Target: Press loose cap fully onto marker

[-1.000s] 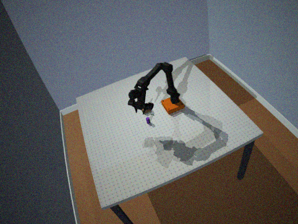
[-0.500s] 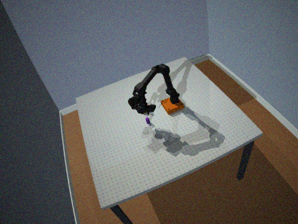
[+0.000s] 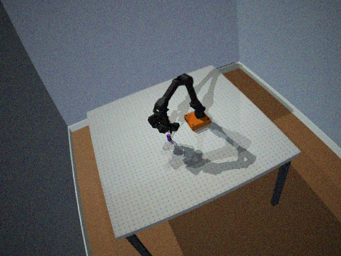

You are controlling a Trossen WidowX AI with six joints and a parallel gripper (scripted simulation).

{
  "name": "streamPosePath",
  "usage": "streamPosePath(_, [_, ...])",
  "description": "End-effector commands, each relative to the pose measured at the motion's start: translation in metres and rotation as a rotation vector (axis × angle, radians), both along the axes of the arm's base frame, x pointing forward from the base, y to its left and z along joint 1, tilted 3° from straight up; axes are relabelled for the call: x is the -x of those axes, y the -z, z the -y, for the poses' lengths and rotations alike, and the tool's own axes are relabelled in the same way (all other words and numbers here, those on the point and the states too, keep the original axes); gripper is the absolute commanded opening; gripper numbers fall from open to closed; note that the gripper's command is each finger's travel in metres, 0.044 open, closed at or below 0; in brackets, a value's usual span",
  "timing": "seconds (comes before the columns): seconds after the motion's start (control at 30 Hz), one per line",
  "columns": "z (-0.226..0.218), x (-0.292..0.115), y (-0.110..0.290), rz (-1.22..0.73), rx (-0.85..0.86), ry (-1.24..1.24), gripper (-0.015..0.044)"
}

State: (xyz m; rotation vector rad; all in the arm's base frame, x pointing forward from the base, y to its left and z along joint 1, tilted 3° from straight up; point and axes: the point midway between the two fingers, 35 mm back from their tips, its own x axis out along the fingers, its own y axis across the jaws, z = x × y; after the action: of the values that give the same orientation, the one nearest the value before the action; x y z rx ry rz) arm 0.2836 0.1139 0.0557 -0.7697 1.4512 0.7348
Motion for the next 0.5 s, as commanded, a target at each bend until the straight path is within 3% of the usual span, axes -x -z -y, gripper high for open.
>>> streamPosePath(0.0, [0.0,0.002,0.007,-0.007,-0.001,-0.002,0.0242])
streamPosePath(0.47, [0.0,0.001,0.03,-0.007,-0.001,-0.001,0.0242])
